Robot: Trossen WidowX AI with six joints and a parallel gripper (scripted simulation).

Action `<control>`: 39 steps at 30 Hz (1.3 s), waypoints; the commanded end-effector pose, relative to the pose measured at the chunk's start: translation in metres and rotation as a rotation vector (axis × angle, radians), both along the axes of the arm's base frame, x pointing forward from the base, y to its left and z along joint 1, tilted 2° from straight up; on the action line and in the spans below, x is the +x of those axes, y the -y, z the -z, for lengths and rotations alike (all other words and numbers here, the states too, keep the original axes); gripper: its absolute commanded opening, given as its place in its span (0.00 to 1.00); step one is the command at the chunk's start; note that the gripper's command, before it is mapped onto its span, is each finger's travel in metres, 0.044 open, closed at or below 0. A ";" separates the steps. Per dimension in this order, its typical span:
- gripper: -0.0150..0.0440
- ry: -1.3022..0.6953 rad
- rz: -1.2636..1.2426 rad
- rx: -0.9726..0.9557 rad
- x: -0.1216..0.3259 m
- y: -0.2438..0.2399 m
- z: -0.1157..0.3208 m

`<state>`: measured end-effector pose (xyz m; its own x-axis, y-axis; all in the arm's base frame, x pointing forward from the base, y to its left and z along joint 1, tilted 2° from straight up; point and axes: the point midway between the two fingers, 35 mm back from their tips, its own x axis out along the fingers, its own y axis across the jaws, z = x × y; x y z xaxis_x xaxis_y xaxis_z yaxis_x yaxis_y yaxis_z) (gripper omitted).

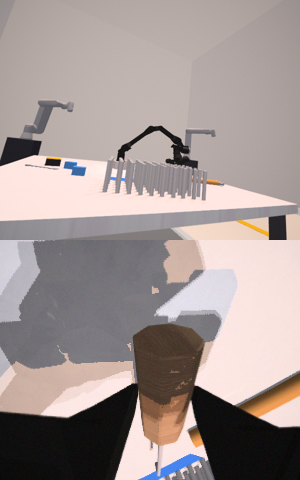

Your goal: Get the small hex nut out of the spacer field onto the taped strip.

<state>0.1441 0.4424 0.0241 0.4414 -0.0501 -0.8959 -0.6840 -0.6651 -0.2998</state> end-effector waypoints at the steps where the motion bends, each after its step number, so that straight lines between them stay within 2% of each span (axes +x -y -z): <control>1: 0.25 0.010 -0.002 0.001 0.002 0.000 0.002; 27: 0.25 0.010 -0.002 0.000 0.002 0.004 0.023; 39: 0.79 0.000 0.001 0.000 0.000 0.003 0.021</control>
